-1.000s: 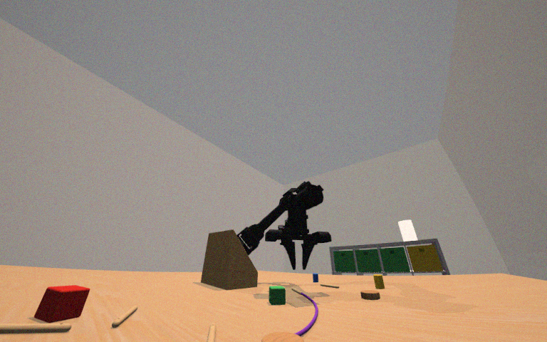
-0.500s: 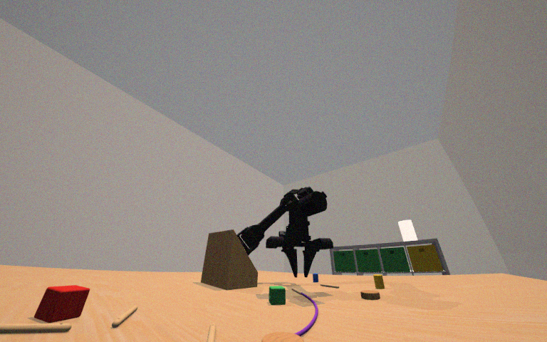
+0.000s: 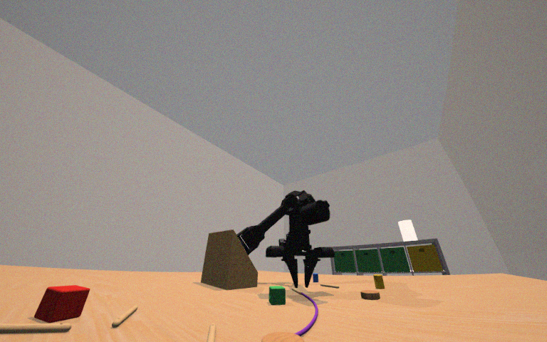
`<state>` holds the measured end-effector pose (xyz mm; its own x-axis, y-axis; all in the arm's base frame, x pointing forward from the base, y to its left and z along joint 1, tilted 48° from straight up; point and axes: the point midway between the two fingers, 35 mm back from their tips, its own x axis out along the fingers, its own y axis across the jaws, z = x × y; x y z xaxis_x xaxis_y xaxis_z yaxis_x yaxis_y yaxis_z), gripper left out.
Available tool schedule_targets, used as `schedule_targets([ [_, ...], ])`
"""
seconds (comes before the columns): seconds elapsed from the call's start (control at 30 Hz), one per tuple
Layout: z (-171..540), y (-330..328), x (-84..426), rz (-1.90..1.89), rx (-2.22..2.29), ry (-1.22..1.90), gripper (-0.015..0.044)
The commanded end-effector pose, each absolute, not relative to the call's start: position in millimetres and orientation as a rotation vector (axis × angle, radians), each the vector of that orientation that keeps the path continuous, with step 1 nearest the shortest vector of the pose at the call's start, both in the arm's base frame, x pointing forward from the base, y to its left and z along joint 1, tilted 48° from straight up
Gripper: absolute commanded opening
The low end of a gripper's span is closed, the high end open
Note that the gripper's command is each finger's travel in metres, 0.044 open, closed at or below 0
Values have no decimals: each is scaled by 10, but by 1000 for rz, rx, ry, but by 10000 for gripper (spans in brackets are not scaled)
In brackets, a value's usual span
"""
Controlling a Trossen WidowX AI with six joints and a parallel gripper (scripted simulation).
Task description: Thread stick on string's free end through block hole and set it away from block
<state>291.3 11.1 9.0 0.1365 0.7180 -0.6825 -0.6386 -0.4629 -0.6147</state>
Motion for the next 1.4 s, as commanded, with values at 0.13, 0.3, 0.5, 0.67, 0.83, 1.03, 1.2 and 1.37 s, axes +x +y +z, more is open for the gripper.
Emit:
schedule_targets([
  [0.13, -13, 218, 2900, 1577, -1298, -85, 123],
  [0.3, -19, 226, 2900, 1577, -1298, -85, 123],
  [0.5, -4, 216, 2908, 1578, -1309, -88, 70],
  [0.67, -4, 216, 2908, 1578, -1309, -88, 0],
  [0.83, -4, 216, 2908, 1578, -1309, -88, 0],
  [1.03, 30, 172, 2906, 1578, -1310, -86, 0],
  [1.2, 70, 124, 2902, 1578, -1311, -85, 0],
  [1.37, 110, 76, 2897, 1578, -1311, -84, 0],
])
